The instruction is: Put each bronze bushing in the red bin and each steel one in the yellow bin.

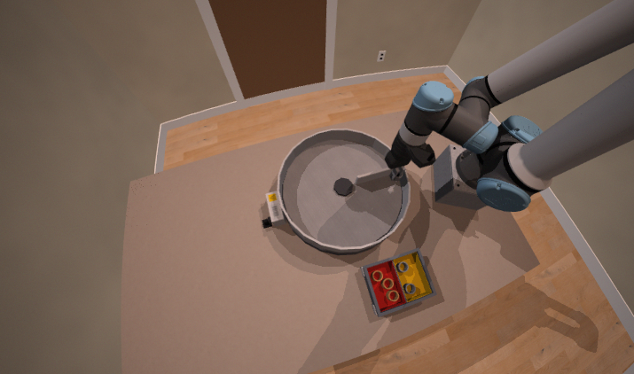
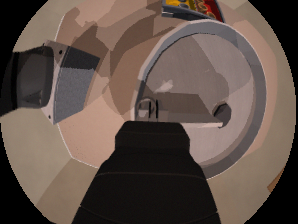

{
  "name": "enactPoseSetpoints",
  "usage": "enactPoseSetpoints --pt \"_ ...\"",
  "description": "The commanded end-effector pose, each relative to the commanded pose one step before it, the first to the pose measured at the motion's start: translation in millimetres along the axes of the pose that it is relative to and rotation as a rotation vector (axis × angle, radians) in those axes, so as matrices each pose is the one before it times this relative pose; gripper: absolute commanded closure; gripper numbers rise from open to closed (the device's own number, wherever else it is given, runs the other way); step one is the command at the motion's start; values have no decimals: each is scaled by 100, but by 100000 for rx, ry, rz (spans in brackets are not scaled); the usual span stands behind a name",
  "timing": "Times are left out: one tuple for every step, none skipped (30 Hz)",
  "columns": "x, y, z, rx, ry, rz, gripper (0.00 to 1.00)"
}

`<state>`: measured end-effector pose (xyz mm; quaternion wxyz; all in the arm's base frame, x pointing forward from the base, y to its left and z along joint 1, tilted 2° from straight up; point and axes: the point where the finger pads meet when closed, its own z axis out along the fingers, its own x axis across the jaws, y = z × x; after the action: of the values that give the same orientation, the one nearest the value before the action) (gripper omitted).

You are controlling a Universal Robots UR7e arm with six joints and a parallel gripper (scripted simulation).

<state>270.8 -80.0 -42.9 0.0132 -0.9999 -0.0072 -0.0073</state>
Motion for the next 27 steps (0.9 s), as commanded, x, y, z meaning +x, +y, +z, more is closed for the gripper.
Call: enactPoseSetpoints --pt "23 27 -136 -77 69 -2 100" --pt "0 0 -63 0 -1 0 100" --pt "0 0 -63 0 -1 0 100" --pt "0 0 0 0 0 0 100" --pt "0 0 0 0 0 0 100" --pt "0 0 -63 0 -1 0 100" --pt "0 0 0 0 0 0 100" --pt "0 0 0 0 0 0 100" --pt "0 0 0 0 0 0 100" --pt "0 0 -63 0 -1 0 100" --pt "0 0 -63 0 -1 0 100" --pt "0 0 -63 0 -1 0 100" --pt "0 0 -63 0 -1 0 100" --pt "0 0 -63 0 -1 0 100" --pt "0 0 0 0 0 0 100" --pt "0 0 0 0 0 0 100" --pt "0 0 0 0 0 0 100" --pt "0 0 0 0 0 0 100" --pt "0 0 0 0 0 0 100" --pt "0 0 0 0 0 0 100" --pt "0 0 0 0 0 0 100" --pt "0 0 0 0 0 0 100" --pt "0 0 0 0 0 0 100" --pt "0 0 0 0 0 0 100" --pt "2 0 -48 0 6 0 100" --pt "0 0 -61 0 0 0 100" --pt "0 0 -61 0 0 0 100"
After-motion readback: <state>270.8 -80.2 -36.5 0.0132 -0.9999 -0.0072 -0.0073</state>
